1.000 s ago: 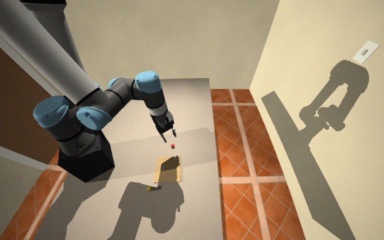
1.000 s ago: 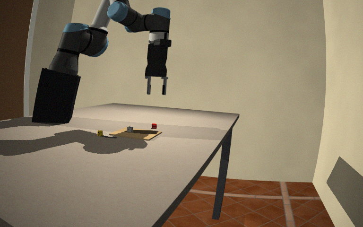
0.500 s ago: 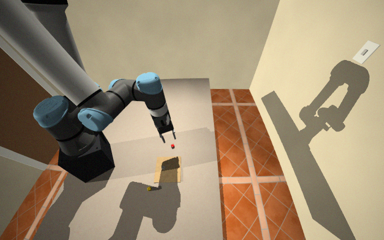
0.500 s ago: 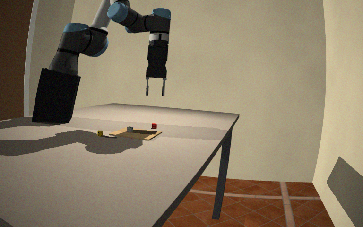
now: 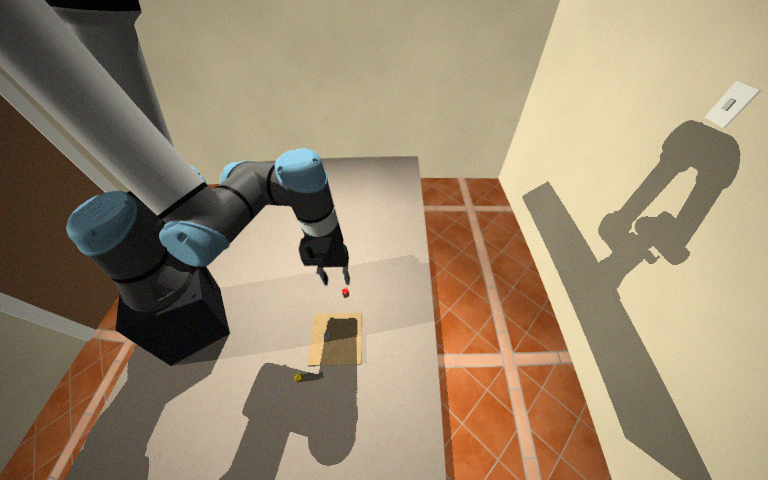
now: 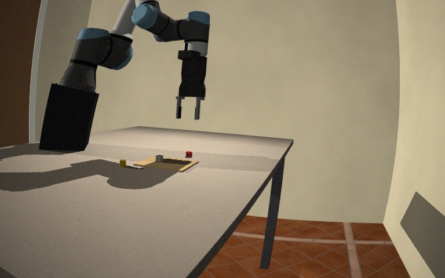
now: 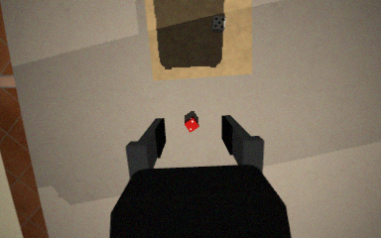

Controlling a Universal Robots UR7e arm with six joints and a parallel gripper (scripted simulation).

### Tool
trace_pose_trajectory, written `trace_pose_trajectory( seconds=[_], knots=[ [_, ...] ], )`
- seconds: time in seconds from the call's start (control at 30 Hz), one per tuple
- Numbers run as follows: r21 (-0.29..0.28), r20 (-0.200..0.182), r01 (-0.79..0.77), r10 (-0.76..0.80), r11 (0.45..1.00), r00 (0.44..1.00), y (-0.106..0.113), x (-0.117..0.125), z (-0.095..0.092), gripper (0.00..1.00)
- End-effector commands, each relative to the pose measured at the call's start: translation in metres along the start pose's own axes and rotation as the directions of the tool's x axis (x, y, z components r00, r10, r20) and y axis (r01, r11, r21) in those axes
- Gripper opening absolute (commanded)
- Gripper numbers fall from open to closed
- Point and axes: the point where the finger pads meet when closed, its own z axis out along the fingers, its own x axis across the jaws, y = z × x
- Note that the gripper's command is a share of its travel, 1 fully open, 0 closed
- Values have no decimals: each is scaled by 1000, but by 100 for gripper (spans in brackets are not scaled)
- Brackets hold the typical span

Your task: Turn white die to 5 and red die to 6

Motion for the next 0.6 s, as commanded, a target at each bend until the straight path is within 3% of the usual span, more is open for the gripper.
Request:
trace_pose_trajectory(
  seconds=[0.0, 0.3, 0.57],
  knots=[
    [0, 1, -166, 166, 986, 986, -1, 2, 2, 100],
    [0, 1, -367, 367, 930, 930, -2, 5, 6, 100],
    [-1, 1, -561, 561, 828, 828, -1, 8, 9, 100]
  ],
)
